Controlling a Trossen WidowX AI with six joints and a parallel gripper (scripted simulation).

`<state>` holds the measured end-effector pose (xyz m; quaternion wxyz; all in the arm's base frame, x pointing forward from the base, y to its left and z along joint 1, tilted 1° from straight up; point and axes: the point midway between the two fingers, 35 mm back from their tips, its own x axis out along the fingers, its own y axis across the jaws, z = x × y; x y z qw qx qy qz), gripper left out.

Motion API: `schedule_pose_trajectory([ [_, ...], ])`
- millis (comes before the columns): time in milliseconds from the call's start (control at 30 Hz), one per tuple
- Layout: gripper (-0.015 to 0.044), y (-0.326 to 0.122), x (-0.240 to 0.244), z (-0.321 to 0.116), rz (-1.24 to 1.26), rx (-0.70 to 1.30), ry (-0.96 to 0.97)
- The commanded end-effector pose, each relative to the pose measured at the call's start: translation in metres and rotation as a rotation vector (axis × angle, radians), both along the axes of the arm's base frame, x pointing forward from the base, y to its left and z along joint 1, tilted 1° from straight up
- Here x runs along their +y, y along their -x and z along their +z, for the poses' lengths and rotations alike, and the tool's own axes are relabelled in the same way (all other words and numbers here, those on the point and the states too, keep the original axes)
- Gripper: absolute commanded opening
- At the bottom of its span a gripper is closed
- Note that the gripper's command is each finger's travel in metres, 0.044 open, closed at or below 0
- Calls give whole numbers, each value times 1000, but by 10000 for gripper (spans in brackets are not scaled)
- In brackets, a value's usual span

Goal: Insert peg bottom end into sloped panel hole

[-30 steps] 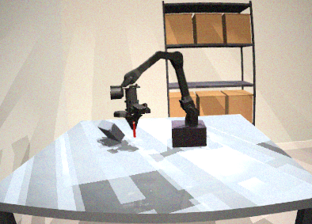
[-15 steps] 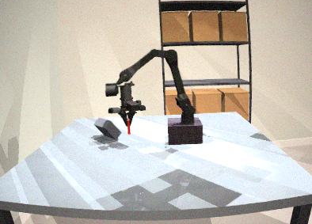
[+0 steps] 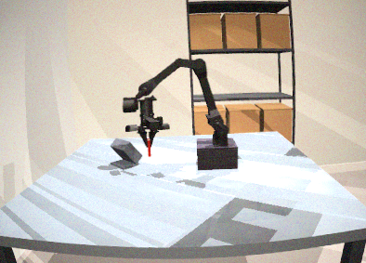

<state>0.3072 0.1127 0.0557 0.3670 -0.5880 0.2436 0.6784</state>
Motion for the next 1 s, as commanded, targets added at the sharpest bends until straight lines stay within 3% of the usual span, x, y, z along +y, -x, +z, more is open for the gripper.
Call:
schedule_pose_trajectory([
  [0, 0, -4, -4, 0, -38, 9, -18],
  [967, 0, -26, -33, 3, -243, 44, -122],
])
